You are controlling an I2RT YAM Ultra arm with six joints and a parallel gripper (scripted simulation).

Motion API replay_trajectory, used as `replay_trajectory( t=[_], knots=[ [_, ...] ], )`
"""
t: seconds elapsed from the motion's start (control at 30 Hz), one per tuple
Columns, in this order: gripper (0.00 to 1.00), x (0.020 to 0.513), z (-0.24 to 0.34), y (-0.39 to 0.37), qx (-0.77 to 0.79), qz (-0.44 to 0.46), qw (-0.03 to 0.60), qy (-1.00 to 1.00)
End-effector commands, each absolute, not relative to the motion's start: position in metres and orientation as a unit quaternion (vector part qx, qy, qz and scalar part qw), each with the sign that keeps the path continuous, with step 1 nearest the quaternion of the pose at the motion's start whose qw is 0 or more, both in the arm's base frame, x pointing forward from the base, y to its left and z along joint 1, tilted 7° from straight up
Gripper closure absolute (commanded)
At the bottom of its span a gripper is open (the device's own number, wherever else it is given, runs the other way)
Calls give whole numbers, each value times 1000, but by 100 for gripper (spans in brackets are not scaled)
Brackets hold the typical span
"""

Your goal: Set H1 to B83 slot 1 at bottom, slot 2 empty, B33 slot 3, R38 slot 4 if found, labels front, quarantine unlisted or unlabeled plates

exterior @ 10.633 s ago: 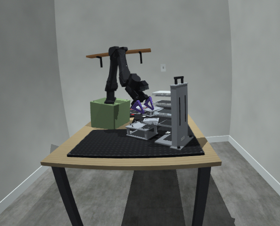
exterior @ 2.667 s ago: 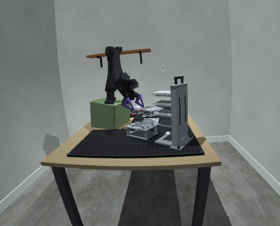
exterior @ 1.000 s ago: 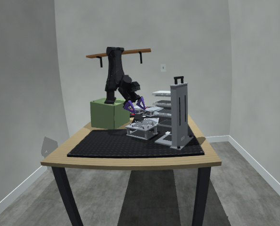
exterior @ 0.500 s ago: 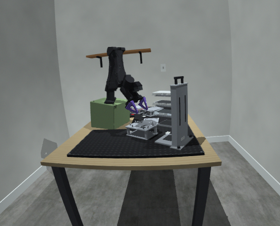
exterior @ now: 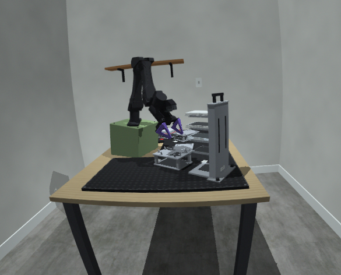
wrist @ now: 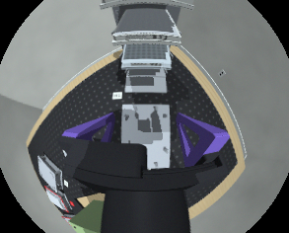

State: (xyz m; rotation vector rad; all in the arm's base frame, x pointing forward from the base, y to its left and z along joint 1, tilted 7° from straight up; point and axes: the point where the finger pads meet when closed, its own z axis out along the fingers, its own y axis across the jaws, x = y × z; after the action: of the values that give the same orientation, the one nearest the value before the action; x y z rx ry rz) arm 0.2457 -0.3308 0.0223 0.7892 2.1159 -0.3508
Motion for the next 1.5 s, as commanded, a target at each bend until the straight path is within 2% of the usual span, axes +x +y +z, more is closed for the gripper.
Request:
replay_trajectory(
  t=[0.0,1.47],
  knots=[
    [0,254,36,-340,311,-146,426,837],
    [0,294,35,-371,313,-142,419,840]
  ],
)
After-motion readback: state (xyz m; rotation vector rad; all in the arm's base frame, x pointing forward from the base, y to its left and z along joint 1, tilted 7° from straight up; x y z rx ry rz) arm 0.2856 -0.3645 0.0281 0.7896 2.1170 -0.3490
